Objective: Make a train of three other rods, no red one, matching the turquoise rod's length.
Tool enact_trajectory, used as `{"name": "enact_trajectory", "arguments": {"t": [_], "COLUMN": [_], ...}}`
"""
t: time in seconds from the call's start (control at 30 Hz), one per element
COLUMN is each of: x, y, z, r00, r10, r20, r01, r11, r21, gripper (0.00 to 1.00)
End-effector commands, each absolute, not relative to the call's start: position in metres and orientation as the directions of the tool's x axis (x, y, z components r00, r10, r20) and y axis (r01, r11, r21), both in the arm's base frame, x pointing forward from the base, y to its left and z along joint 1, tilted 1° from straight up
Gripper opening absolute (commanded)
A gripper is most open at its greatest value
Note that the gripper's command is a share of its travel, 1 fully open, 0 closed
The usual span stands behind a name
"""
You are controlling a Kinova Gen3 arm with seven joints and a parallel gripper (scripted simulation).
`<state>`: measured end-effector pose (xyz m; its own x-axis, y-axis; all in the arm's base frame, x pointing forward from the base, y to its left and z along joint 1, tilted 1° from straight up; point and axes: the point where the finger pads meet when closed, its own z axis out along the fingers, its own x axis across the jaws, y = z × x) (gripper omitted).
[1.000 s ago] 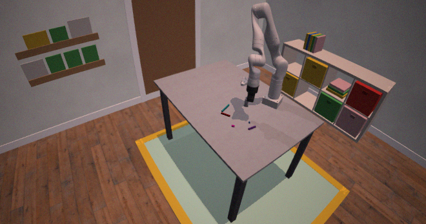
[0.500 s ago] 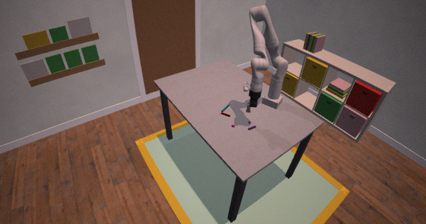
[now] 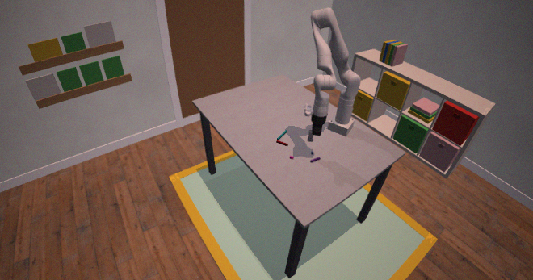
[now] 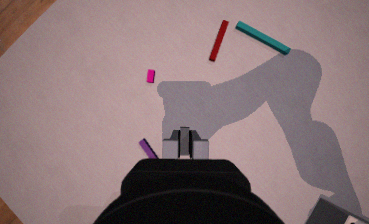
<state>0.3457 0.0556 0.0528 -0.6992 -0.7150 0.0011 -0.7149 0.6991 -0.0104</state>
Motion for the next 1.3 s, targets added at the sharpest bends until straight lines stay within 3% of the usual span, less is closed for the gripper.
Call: {"name": "enact_trajectory", "arguments": {"t": [0.0,0.6,1.27], "x": [0.343,0.343,0.345], "y": [0.058,0.057,0.057], "z": [0.039,-0.022,-0.026], "r00": [-0.697,-0.697,-0.697], "r10": [-0.717,-0.717,-0.717], "r20": [0.004,0.005,0.001], "r01": [-0.717,-0.717,-0.717], "r11": [0.697,0.697,0.697], "r21": [-0.003,-0.003,-0.007], "gripper": [0.24,0.24,0.24]}}
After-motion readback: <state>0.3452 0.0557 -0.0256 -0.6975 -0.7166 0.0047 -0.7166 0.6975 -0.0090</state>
